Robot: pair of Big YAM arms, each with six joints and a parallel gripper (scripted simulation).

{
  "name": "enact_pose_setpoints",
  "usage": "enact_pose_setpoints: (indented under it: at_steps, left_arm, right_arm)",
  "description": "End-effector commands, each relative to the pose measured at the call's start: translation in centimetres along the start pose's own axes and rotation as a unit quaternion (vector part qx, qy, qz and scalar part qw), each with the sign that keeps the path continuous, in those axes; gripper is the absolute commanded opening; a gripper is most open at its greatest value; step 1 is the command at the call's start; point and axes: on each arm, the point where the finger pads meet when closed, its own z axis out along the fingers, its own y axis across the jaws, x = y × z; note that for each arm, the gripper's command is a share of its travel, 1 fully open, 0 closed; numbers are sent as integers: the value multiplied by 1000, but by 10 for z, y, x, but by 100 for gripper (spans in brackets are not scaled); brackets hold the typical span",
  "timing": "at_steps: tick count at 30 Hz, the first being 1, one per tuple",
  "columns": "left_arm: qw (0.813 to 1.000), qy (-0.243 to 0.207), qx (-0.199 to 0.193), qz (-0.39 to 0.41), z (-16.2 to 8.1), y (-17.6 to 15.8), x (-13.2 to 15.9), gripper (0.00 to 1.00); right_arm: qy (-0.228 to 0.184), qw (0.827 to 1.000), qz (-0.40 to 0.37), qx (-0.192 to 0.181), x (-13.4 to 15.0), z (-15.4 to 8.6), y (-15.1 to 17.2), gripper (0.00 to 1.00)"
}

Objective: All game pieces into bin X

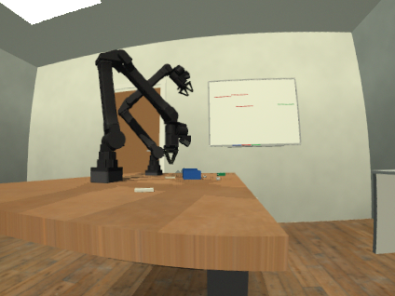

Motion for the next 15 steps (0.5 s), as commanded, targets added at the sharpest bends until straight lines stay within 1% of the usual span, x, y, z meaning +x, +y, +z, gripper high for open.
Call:
enact_pose_setpoints:
  at_steps: [1, 5, 6, 7, 9, 10, 11, 15]
  left_arm:
    - [1000, -22, -4, -4, -24, 3, -6, 100]
    - [1000, -22, -4, -4, -24, 3, -6, 100]
    - [1000, -22, -4, -4, -24, 3, -6, 100]
    - [1000, -22, -4, -4, -24, 3, -6, 100]
    - [1000, -22, -4, -4, -24, 3, -6, 100]
    - [1000, -22, -4, -4, -24, 3, -6, 100]
    - [1000, -22, -4, -4, -24, 3, -6, 100]
    - [1000, -22, -4, -4, -24, 3, -6, 100]
  right_arm:
    - [11, 1000, 16, 6, 4, 9, -7, 39]
    - [0, 1000, 14, 1, 3, 3, -8, 39]
    - [-7, 1000, 13, -2, -4, -2, -5, 39]
    - [-20, 1000, 11, -9, -19, -11, 1, 39]
    - [-16, 1000, 9, -7, -19, -9, 1, 39]
    - [-12, 1000, 8, -5, -16, -7, -1, 39]
    - [-6, 1000, 5, -3, -6, -4, -1, 39]
    - [-6, 1000, 5, -3, -6, -4, -1, 39]
